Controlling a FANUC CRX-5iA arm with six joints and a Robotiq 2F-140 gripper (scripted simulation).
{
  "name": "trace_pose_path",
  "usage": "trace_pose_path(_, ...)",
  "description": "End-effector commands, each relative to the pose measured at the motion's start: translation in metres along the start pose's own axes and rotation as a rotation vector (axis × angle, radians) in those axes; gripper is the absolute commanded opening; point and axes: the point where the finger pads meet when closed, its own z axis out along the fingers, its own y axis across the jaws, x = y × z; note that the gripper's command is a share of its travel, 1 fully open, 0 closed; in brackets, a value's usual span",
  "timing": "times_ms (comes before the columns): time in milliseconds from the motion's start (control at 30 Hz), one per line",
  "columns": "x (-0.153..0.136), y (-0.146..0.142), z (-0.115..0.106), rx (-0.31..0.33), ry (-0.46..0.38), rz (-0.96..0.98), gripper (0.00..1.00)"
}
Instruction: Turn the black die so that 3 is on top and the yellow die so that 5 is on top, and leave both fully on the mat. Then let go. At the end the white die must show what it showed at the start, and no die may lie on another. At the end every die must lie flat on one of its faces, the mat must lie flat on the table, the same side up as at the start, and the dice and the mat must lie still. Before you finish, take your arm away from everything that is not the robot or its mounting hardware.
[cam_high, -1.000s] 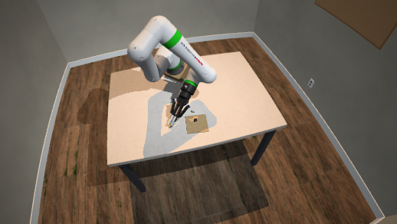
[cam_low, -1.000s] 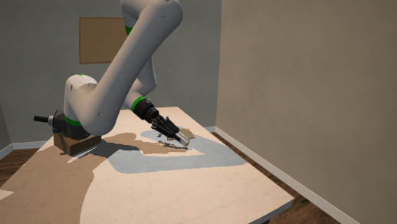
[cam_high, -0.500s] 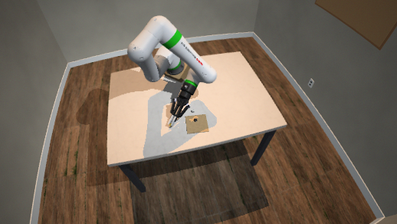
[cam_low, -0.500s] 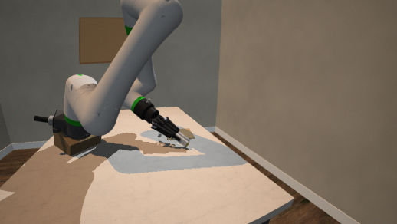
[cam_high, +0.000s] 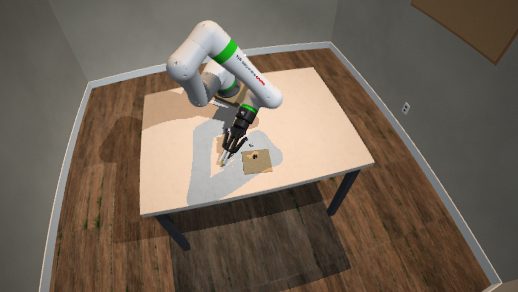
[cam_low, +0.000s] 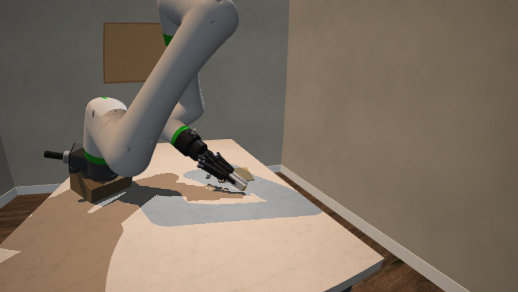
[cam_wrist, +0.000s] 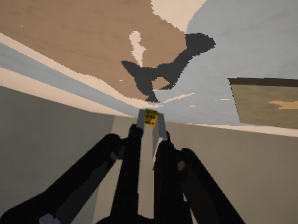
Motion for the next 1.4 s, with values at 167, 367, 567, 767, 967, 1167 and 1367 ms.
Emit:
trace_pose_path(167,0.0018,0.0001,0.0009,0.000,0.000,0.000,0.07)
trace_pose_path(367,0.0055,0.0001,0.0029,0.000,0.000,0.000,0.07)
trace_pose_path(567,0.0088,0.0001,0.0046,0.000,0.000,0.000,0.07)
trace_pose_path(767,0.0098,0.0001,0.0052,0.000,0.000,0.000,0.07)
trace_pose_path(967,0.0100,0.0001,0.0053,0.000,0.000,0.000,0.07)
trace_pose_path(1167,0.0100,0.0001,0.0053,0.000,0.000,0.000,0.07)
trace_pose_path(1367,0.0100,0.0001,0.0053,0.000,0.000,0.000,0.07)
